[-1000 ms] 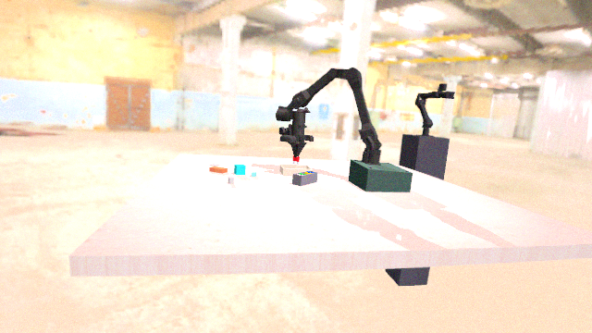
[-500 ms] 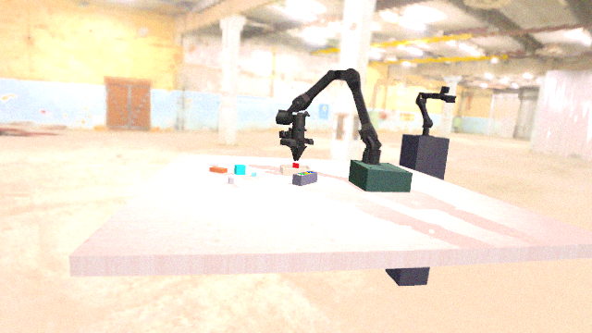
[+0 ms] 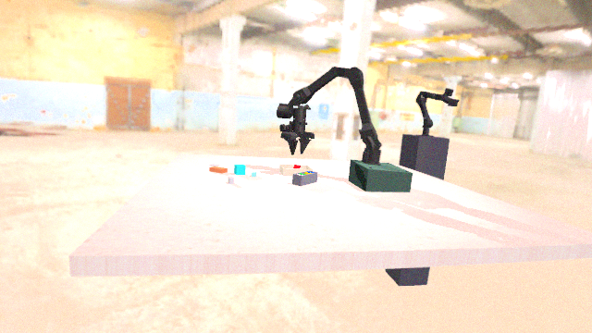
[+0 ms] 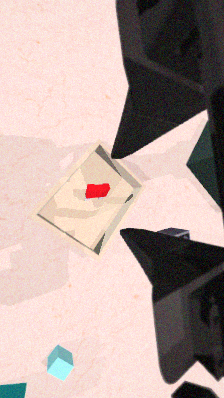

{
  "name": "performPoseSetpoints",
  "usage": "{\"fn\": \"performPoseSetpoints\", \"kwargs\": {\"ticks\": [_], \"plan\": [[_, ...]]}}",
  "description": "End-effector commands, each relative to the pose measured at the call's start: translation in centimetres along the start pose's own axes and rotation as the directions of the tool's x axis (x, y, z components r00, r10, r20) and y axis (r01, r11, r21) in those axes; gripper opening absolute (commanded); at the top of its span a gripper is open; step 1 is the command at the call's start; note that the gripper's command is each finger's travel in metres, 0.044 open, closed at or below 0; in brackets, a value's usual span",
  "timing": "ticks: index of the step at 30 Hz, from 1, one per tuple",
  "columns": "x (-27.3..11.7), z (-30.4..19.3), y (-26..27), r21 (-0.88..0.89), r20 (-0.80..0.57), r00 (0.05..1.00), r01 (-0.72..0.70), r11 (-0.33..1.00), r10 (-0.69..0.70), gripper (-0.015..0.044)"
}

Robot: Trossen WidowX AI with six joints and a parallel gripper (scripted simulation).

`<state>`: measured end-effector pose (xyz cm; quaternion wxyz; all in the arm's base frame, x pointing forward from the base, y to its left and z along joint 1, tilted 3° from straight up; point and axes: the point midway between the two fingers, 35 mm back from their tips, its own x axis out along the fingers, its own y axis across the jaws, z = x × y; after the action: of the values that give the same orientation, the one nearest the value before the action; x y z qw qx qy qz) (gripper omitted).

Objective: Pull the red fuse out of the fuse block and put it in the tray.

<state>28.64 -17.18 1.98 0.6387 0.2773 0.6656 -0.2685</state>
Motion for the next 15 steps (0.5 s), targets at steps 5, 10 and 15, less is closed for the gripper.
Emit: {"fn": "performPoseSetpoints", "kwargs": {"ticks": [5, 10, 15], "plan": [[-0.92, 0.16, -0.04, -0.004, 0.008, 1.000, 0.003, 1.000, -0.003, 0.0330], [-0.72, 0.05, 0.02, 0.000, 0.003, 1.000, -0.001, 1.000, 0.001, 0.0330], [-0.72, 0.05, 0.02, 0.000, 0.003, 1.000, -0.001, 1.000, 0.001, 0.0330]]}}
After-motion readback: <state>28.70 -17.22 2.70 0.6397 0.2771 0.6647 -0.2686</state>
